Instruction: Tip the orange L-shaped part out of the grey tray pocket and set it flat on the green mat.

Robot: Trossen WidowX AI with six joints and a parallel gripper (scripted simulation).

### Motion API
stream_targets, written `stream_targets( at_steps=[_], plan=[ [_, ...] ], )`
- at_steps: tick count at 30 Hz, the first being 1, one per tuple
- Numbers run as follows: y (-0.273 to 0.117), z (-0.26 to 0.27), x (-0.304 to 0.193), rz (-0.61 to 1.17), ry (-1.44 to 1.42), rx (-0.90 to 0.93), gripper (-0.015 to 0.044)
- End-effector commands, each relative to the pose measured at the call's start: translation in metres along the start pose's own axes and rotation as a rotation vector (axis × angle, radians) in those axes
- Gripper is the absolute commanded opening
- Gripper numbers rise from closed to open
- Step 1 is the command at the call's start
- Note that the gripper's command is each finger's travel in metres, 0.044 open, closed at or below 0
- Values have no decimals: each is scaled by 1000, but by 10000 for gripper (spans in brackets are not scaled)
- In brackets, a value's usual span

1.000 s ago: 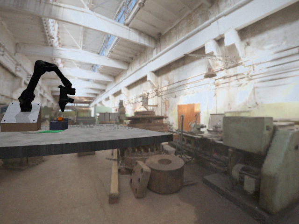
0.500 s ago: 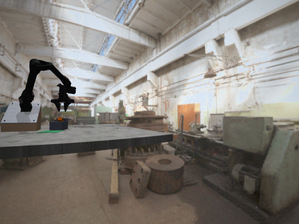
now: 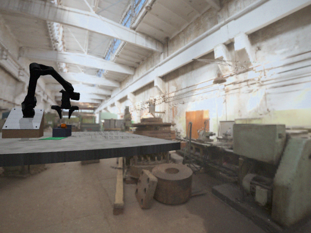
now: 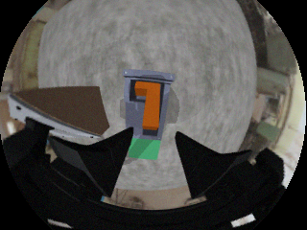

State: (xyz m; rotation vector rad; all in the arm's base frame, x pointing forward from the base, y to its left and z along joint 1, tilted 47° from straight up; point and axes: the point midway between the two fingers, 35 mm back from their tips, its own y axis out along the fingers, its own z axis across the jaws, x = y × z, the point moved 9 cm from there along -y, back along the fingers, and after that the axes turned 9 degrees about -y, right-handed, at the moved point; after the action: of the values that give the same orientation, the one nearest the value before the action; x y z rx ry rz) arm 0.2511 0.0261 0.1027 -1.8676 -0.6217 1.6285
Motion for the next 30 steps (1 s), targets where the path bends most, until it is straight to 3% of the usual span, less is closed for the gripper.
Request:
stream_targets(
  at_steps=[1,30],
  plan=[
    [17,2,-1,9,-12,5,280],
    [60,2,-2,9,-12,5,280]
  ],
)
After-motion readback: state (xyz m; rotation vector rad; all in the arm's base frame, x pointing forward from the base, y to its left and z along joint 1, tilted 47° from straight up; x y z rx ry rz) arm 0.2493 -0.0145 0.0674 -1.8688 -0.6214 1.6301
